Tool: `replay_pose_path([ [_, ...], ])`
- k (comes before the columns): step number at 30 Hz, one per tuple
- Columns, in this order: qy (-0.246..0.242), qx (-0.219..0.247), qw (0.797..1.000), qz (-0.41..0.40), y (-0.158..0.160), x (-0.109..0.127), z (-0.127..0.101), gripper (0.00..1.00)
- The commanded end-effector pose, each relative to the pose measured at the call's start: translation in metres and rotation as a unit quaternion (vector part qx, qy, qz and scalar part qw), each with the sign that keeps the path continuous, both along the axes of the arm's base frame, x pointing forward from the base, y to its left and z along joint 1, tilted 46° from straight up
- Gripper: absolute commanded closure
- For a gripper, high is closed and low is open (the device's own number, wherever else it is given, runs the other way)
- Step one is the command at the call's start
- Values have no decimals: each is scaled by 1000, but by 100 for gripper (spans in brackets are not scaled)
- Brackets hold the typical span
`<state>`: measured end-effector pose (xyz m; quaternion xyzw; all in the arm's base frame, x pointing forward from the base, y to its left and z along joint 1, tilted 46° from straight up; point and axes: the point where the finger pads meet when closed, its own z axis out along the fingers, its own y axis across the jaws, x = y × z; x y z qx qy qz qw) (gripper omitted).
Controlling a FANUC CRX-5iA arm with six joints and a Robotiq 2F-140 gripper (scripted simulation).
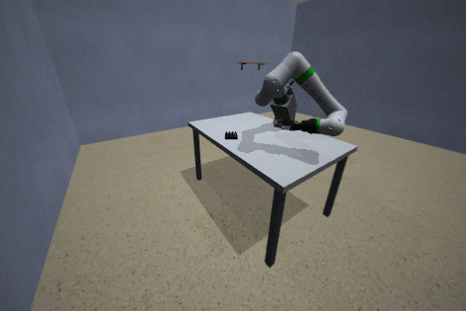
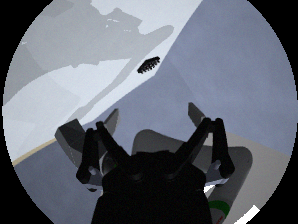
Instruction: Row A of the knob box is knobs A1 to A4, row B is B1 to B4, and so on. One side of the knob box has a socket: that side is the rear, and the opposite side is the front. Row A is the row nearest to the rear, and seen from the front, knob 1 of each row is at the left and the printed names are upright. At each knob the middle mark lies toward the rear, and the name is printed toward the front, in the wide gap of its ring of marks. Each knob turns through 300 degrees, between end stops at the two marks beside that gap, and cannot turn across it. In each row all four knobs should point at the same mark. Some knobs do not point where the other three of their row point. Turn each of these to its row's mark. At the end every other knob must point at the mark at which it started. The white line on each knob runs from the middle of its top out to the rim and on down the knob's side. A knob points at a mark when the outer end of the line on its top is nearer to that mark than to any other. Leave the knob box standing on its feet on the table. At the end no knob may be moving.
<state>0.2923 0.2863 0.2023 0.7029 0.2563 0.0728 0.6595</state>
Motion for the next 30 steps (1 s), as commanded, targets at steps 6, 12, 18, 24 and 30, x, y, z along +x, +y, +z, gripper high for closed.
replay_pose_path([
  [6, 81, 86, 987, -104, -52, 44, -12, 0],
  [12, 118, 146, 970, -154, -79, 63, -17, 0],
  [18, 149, 217, 944, -201, -107, 82, -21, 0],
  [24, 167, 280, 916, -233, -130, 98, -21, 0],
  [30, 177, 366, 875, -264, -158, 120, -16, 0],
])
